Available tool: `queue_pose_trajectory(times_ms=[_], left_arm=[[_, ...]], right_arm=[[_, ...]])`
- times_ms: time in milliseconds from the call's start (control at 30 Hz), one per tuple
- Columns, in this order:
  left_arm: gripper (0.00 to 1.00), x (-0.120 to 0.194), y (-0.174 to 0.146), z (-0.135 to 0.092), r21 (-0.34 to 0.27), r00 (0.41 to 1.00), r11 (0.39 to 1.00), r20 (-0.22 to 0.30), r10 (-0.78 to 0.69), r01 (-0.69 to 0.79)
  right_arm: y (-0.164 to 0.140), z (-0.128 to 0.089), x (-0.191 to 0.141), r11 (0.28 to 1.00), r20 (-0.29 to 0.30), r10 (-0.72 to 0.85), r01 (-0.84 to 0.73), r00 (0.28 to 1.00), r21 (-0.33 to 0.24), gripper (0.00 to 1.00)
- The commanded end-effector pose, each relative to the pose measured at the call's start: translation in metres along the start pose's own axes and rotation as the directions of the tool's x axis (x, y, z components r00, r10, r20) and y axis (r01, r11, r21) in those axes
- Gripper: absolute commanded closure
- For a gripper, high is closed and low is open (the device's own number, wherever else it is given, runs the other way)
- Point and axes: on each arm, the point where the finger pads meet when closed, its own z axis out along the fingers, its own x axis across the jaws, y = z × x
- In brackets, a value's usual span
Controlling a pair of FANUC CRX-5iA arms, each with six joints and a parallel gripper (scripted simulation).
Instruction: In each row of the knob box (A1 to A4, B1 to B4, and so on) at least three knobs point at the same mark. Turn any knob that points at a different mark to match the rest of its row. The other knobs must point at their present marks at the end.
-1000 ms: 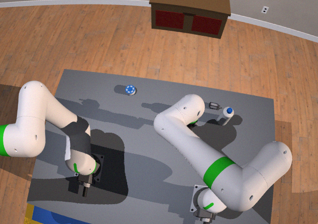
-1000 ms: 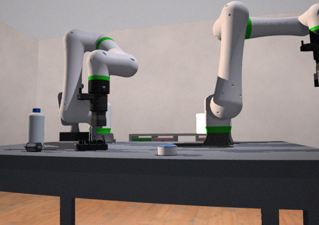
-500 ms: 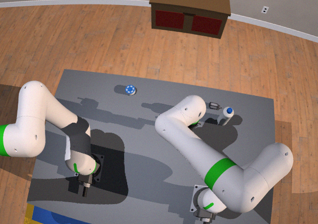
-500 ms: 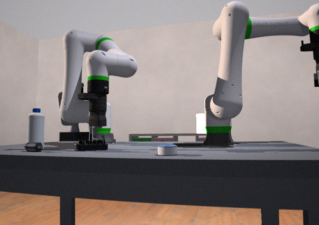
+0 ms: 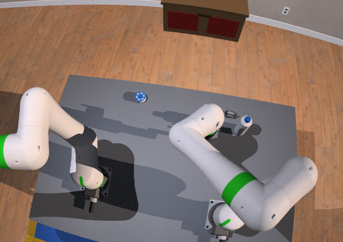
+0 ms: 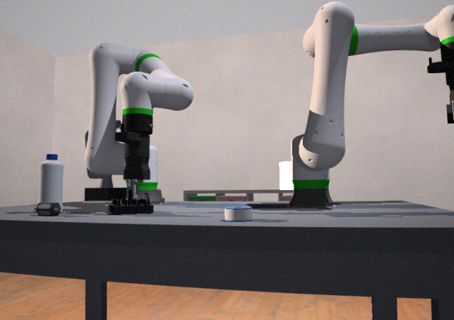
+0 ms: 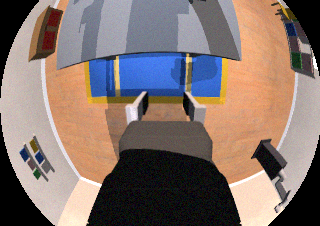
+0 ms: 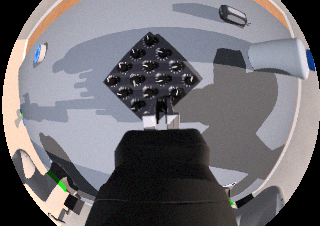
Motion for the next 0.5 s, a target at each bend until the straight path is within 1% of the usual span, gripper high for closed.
queue_pose_trajectory(times_ms=[0, 333, 400, 467], left_arm=[[0.00, -0.0001, 0.0002, -0.0008, -0.002, 1.000, 1.000, 0.000, 0.000, 0.000], [0.00, -0.0001, 0.0002, -0.0008, -0.002, 1.000, 1.000, 0.000, 0.000, 0.000], [0.00, -0.0001, 0.0002, -0.0008, -0.002, 1.000, 1.000, 0.000, 0.000, 0.000], [0.00, -0.0001, 0.0002, -0.0008, -0.002, 1.000, 1.000, 0.000, 0.000, 0.000]], right_arm=[[-0.0005, -0.0006, -0.0001, 0.996, 0.003, -0.089, 0.089, 0.996, -0.001, 0.70], [-0.0005, -0.0006, -0.0001, 0.943, 0.003, -0.333, 0.333, 0.943, 0.000, 0.70], [-0.0005, -0.0006, -0.0001, 0.943, 0.003, -0.333, 0.333, 0.943, 0.000, 0.70], [-0.0005, -0.0006, -0.0001, 0.927, 0.003, -0.376, 0.376, 0.927, 0.000, 0.70]])
